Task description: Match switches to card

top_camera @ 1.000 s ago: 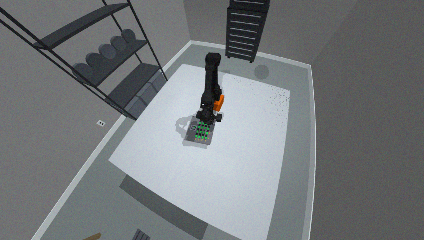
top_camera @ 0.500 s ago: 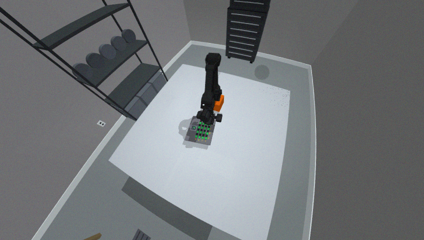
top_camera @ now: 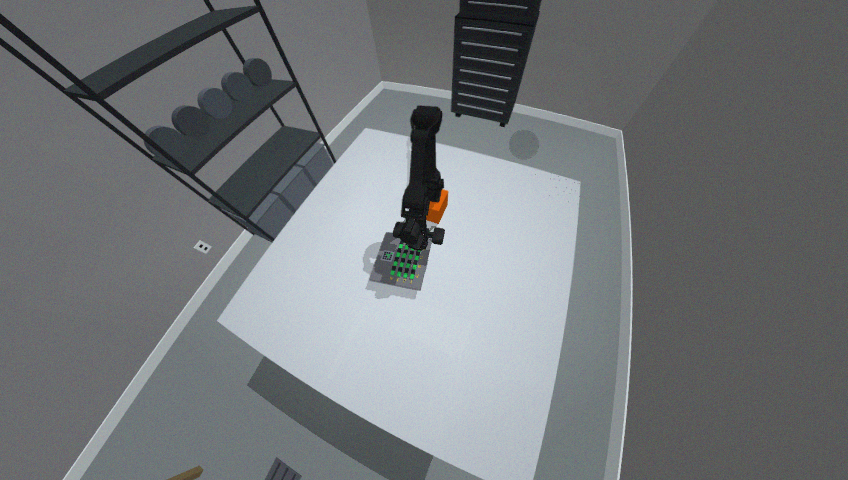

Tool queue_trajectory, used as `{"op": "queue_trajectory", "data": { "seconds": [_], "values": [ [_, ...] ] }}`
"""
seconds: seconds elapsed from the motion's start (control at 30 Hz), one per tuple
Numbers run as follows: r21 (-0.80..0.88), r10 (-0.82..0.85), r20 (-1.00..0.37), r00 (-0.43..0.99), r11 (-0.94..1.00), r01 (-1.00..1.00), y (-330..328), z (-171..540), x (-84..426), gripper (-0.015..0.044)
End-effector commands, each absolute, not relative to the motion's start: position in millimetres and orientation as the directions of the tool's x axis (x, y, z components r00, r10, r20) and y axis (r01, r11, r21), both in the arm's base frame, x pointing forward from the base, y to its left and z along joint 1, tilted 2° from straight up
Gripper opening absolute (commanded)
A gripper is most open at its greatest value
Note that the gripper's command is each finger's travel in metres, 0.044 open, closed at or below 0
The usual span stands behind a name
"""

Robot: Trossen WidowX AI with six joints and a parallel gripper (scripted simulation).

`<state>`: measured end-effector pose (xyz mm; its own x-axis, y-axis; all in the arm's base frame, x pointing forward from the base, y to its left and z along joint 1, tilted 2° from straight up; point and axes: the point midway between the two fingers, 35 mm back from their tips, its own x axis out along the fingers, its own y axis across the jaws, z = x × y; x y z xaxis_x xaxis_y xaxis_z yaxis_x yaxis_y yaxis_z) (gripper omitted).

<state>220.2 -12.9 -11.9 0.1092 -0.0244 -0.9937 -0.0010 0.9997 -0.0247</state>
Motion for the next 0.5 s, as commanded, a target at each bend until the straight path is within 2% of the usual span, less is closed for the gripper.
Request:
{"op": "queue_trajectory", "data": {
  "seconds": [0.0,0.47],
  "values": [
    [-0.025,-0.025,-0.995,0.098,1.0,0.002,-12.9,-15.0,217.4,0.0],
    [-0.025,-0.025,-0.995,0.098,1.0,0.002,-13.0,-16.9,217.5,0.0]
  ]
}}
